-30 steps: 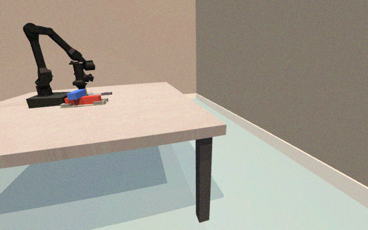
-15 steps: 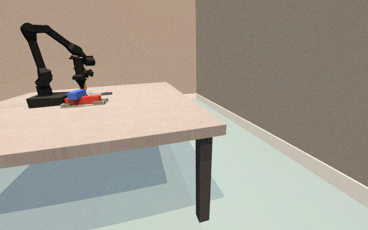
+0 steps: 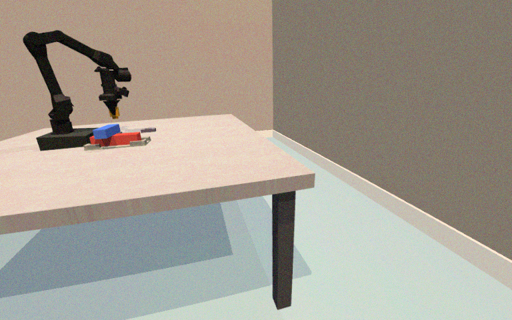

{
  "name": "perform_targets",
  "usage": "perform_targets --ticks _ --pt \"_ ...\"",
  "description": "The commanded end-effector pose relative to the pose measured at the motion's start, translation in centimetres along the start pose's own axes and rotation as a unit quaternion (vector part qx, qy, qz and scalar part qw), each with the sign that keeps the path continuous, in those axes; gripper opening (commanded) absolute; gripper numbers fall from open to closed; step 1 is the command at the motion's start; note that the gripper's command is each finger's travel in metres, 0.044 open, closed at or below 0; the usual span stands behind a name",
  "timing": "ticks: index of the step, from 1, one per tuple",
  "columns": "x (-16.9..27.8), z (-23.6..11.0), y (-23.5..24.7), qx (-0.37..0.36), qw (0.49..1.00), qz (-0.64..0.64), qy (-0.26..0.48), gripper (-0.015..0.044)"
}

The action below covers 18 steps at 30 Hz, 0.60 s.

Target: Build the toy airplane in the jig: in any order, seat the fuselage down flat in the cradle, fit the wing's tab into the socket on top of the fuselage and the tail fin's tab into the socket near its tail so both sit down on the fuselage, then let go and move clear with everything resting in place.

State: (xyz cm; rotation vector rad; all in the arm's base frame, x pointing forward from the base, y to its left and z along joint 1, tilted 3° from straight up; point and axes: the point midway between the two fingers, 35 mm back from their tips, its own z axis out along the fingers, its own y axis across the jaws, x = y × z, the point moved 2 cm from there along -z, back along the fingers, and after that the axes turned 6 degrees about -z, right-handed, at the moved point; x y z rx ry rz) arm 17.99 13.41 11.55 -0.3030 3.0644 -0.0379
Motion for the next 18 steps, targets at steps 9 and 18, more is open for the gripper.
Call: perform_targets --ticks 9,18 --pt "0.5 -4.0 -0.2 -0.005 1.0 0.003 -0.006 0.0" --pt "0.3 -5.0 -0.7 -0.006 1.0 0.005 -0.006 0.0"
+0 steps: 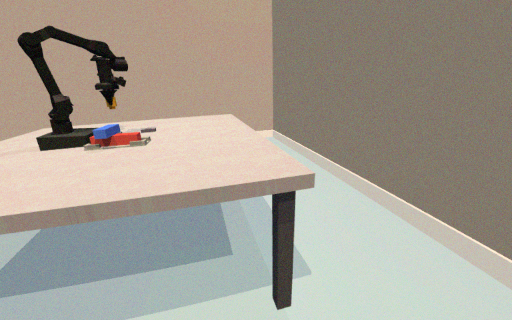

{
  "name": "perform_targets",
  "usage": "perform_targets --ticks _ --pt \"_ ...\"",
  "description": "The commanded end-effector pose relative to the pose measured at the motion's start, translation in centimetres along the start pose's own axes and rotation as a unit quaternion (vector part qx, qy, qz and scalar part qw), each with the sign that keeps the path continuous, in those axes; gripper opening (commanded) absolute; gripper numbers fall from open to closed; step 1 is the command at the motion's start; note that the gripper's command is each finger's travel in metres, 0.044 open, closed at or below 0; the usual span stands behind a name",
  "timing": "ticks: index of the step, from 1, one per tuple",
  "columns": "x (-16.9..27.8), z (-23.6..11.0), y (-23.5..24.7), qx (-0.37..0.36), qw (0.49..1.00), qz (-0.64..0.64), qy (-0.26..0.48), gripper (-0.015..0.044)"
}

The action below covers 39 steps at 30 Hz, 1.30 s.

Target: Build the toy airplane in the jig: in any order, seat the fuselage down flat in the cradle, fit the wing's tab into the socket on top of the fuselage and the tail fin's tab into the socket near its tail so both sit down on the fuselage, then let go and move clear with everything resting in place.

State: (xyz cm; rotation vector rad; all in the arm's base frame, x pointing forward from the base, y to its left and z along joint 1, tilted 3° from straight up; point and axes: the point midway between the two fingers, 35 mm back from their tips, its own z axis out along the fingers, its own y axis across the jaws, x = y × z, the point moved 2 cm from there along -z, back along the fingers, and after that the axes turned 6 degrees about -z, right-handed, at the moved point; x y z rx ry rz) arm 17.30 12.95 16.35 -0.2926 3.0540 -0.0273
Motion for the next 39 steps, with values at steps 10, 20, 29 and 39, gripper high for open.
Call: perform_targets --ticks 10,20,29,39 --pt "-2.0 0.1 -1.8 -0.001 1.0 0.022 -0.005 0.0" --pt "-3.6 0.3 -3.7 0.003 0.999 0.048 -0.01 0.0" --pt "-4.9 0.6 -5.5 0.005 0.998 0.066 -0.008 0.0" --pt "-6.1 0.9 -7.6 0.006 0.997 0.08 -0.006 0.0"
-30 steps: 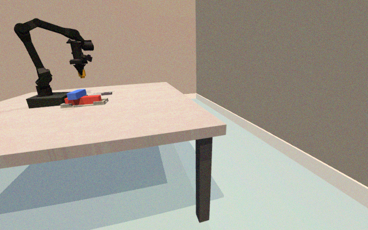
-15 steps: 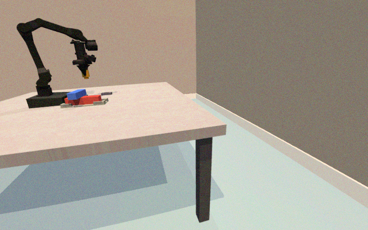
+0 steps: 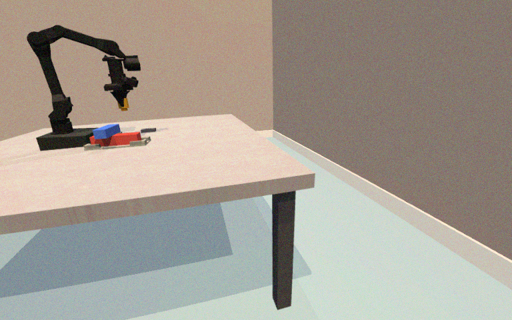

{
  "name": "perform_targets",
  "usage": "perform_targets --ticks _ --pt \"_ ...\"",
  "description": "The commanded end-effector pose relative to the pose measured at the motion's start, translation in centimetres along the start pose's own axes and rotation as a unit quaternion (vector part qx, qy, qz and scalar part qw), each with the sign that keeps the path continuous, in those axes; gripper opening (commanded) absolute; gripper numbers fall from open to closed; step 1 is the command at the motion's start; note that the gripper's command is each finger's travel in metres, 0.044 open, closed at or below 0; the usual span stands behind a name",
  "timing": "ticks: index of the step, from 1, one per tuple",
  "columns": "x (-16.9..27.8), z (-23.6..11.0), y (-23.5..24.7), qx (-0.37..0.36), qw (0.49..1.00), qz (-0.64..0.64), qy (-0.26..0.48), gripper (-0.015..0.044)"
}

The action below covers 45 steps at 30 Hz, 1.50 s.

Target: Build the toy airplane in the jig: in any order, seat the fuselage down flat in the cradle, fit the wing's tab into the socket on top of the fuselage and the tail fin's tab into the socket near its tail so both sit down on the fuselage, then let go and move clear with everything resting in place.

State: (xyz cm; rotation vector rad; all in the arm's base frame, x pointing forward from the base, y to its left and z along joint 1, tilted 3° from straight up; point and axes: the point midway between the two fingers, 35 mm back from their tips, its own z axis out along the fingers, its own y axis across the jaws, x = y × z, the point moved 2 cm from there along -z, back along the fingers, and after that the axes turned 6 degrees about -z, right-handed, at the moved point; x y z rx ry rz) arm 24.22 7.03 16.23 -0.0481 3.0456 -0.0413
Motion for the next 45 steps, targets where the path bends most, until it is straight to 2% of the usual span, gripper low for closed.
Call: perform_targets --ticks 1,45 --pt "-0.7 0.3 -0.6 -0.002 1.0 0.0 0.003 0.0" --pt "-5.4 2.7 -12.0 0.006 1.0 0.007 0.001 0.0"
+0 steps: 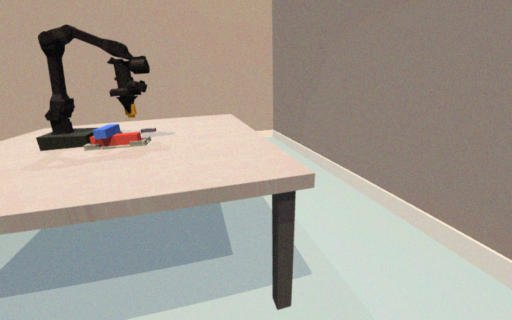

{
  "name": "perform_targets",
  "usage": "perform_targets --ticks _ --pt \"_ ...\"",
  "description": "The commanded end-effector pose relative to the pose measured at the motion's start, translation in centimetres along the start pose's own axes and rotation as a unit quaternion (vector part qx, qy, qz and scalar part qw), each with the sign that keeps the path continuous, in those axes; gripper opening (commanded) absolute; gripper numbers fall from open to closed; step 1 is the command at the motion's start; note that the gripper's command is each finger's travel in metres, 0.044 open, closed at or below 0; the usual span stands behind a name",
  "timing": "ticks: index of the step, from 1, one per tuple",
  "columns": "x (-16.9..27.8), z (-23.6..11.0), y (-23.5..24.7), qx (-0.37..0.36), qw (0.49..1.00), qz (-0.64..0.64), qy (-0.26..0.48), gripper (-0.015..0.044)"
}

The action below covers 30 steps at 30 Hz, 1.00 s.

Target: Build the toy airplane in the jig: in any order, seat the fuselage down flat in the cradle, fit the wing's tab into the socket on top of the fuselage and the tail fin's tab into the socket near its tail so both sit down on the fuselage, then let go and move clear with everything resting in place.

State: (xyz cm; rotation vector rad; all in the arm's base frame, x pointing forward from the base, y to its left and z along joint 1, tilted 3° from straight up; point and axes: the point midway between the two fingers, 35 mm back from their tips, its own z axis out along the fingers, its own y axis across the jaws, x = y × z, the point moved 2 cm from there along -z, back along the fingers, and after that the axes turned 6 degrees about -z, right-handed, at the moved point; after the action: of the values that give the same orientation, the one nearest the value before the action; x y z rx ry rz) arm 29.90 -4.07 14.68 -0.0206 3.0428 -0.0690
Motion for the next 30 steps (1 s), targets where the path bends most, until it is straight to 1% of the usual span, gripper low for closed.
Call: perform_targets --ticks 1,29,30 --pt "-0.4 0.4 -1.0 -0.004 1.0 -0.002 0.003 0.0" --pt "-0.7 2.1 -8.8 -0.007 1.0 0.001 0.006 0.0" --pt "-0.7 2.0 -8.8 -0.007 1.0 0.001 0.006 0.0026"
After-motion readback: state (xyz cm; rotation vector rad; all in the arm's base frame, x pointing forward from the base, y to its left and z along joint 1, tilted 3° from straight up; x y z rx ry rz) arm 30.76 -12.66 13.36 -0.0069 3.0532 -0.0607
